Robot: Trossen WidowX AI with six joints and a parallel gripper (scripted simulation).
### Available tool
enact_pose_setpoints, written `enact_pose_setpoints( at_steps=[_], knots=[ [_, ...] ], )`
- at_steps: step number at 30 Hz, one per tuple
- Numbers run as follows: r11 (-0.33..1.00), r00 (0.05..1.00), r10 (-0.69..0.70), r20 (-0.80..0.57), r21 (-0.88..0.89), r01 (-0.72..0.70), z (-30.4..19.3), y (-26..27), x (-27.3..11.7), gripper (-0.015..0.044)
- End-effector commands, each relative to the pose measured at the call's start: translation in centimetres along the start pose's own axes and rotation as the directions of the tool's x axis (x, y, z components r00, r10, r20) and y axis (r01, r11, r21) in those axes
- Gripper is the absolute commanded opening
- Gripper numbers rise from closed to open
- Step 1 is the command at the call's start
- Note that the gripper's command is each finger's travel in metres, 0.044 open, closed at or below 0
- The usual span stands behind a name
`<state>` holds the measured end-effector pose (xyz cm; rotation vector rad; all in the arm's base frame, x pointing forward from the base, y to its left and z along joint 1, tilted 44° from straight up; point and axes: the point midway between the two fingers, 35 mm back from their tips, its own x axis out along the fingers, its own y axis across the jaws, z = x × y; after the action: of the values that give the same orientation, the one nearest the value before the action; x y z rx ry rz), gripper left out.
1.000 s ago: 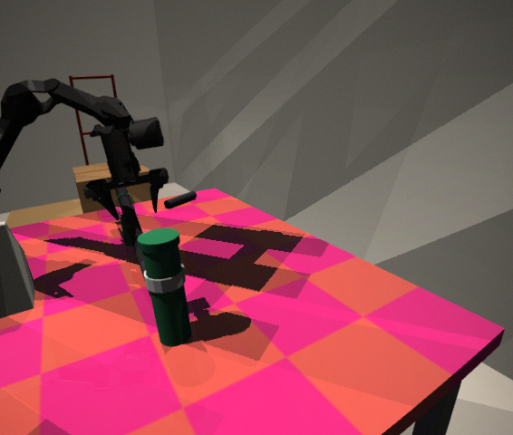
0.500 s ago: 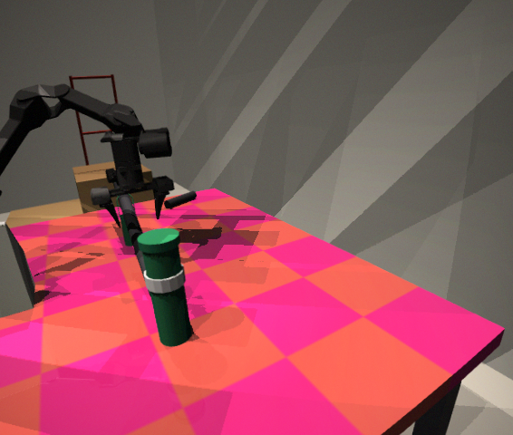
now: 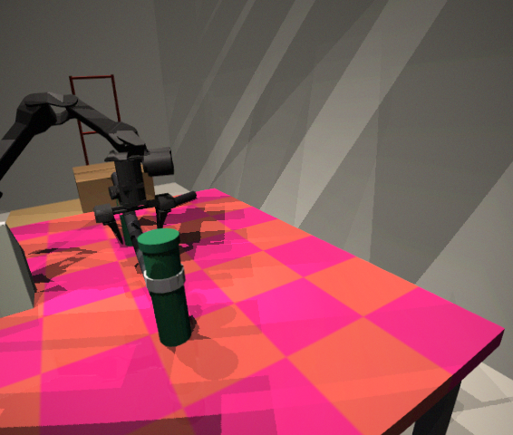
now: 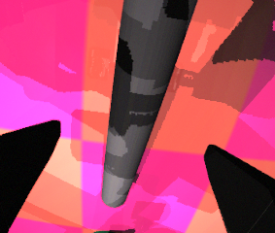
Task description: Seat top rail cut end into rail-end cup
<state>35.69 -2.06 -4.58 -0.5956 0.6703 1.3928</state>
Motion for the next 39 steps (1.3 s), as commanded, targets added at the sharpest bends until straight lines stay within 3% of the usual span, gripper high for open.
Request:
enact_pose_setpoints(
  at_steps=[1,39],
  knots=[
    [1.000,1.000,0.000,0.007,0.010,0.000,-0.1,0.1,0.5,0.0440],
    [1.000,1.000,0.001,0.011,0.010,-0.001,0.1,0.2,6.3,0.0440]
  ],
)
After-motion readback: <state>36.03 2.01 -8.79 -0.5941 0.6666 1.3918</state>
